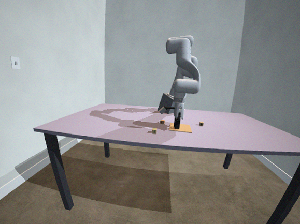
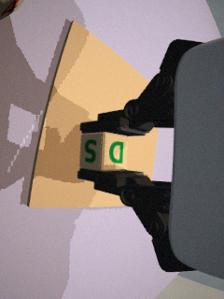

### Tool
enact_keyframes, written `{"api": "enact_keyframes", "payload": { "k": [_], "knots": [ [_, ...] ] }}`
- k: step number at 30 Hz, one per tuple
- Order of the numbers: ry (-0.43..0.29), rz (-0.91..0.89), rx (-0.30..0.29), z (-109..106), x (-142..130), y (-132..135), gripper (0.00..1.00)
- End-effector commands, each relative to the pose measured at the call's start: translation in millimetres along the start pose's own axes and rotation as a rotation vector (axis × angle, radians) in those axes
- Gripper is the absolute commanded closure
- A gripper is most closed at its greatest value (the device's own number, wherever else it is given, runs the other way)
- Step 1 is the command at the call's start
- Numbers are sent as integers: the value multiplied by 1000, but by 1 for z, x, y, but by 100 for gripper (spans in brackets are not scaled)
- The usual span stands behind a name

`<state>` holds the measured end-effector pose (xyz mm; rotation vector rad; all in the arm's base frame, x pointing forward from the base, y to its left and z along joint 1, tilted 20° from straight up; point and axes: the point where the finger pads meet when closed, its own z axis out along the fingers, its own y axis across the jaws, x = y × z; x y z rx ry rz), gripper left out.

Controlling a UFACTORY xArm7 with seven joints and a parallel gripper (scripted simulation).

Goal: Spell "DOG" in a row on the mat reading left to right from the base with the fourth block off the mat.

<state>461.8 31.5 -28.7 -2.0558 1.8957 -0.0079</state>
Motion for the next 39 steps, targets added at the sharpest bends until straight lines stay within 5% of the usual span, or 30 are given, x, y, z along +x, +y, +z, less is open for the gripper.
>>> {"api": "enact_keyframes", "payload": {
  "k": [1, 33, 39],
  "knots": [
    [1, 0, 3, -1, 0, -1, 79],
    [1, 0, 3, -1, 0, -1, 79],
    [1, 0, 3, -24, 0, -1, 79]
  ]
}}
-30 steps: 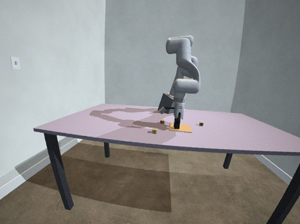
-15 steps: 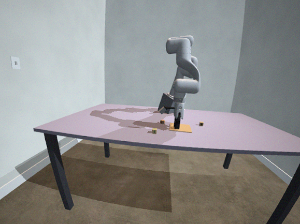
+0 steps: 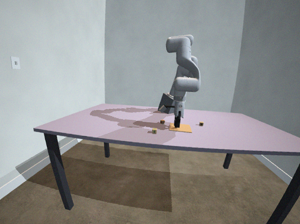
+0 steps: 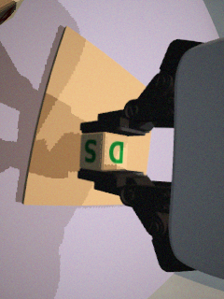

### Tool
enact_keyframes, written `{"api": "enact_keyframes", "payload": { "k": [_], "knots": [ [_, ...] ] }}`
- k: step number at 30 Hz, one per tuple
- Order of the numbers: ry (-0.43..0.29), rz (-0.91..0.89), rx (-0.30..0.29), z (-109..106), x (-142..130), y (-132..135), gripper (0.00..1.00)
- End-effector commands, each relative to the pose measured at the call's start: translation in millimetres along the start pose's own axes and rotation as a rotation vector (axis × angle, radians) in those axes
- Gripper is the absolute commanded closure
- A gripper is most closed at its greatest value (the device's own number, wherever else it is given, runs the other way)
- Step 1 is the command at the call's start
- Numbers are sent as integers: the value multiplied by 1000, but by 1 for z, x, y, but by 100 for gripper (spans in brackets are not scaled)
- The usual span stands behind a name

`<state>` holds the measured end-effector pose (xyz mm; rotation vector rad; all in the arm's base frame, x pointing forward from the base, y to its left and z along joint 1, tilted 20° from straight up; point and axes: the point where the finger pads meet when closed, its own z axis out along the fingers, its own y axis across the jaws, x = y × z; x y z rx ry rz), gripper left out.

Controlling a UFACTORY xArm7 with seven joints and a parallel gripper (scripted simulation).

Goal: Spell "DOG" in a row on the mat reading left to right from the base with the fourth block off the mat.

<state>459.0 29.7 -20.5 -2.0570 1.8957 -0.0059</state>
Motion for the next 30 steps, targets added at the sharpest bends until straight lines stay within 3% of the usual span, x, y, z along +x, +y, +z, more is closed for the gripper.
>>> {"api": "enact_keyframes", "payload": {
  "k": [1, 4, 10, 14, 27, 30],
  "knots": [
    [2, 0, 4, -22, 1, -2, 79],
    [2, 0, 4, -29, 1, -2, 79],
    [2, 0, 4, -72, 1, -2, 79],
    [2, 0, 4, -89, 1, -2, 79],
    [2, 0, 4, -92, 0, -1, 79],
    [0, -4, 4, -92, -29, 6, 79]
  ]
}}
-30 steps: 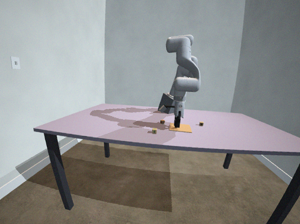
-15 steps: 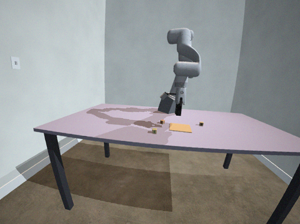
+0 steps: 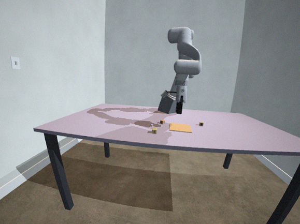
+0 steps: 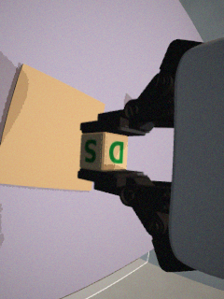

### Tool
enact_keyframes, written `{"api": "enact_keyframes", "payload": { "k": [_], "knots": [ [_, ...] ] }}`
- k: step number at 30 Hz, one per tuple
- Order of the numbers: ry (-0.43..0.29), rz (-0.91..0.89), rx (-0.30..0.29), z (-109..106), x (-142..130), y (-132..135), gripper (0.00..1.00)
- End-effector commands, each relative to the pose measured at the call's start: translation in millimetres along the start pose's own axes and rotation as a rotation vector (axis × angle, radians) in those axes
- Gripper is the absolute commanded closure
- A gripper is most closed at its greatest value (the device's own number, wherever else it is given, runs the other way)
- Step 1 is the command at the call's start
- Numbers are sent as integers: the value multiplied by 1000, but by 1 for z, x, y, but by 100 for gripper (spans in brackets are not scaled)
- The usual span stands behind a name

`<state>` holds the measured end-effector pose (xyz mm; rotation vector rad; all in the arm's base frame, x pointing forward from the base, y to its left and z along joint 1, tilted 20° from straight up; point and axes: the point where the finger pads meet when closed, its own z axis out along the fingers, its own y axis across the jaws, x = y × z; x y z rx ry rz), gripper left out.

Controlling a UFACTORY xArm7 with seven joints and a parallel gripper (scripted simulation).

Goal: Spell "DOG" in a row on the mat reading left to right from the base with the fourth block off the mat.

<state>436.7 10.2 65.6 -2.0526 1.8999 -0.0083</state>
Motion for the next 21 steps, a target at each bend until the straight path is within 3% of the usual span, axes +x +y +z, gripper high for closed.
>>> {"api": "enact_keyframes", "payload": {
  "k": [1, 4, 21],
  "knots": [
    [-1, -10, 2, -2, -40, 10, 79],
    [0, -14, 2, -2, -66, 20, 79],
    [0, -14, 2, 0, -67, 21, 79]
  ]
}}
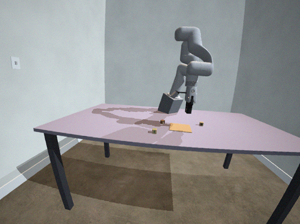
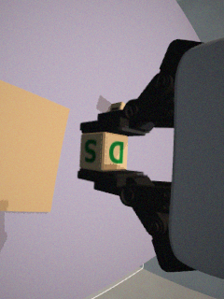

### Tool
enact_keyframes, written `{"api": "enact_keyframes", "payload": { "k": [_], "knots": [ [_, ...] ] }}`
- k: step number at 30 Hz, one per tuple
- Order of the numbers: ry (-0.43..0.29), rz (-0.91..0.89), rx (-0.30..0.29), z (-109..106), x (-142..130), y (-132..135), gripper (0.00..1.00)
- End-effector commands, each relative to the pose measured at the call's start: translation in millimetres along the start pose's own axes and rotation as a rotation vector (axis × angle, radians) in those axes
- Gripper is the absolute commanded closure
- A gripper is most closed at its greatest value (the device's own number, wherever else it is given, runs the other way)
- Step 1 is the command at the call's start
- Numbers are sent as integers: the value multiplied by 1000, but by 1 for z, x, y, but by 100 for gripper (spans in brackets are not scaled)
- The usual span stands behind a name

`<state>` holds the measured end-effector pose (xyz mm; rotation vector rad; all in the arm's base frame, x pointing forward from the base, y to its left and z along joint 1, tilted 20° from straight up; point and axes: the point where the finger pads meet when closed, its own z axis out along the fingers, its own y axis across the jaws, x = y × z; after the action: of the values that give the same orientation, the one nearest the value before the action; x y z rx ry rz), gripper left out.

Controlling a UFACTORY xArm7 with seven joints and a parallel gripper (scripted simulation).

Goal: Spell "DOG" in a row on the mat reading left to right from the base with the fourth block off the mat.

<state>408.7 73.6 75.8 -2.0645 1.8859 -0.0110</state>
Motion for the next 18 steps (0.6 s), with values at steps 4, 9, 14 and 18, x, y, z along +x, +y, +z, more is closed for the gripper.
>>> {"api": "enact_keyframes", "payload": {
  "k": [4, 9, 14, 18],
  "knots": [
    [1, -1, 2, 3, 0, -1, 79],
    [1, -1, 2, 17, 0, -1, 79],
    [1, -1, 2, 39, 0, -1, 79],
    [1, -1, 2, 58, 0, -1, 79]
  ]
}}
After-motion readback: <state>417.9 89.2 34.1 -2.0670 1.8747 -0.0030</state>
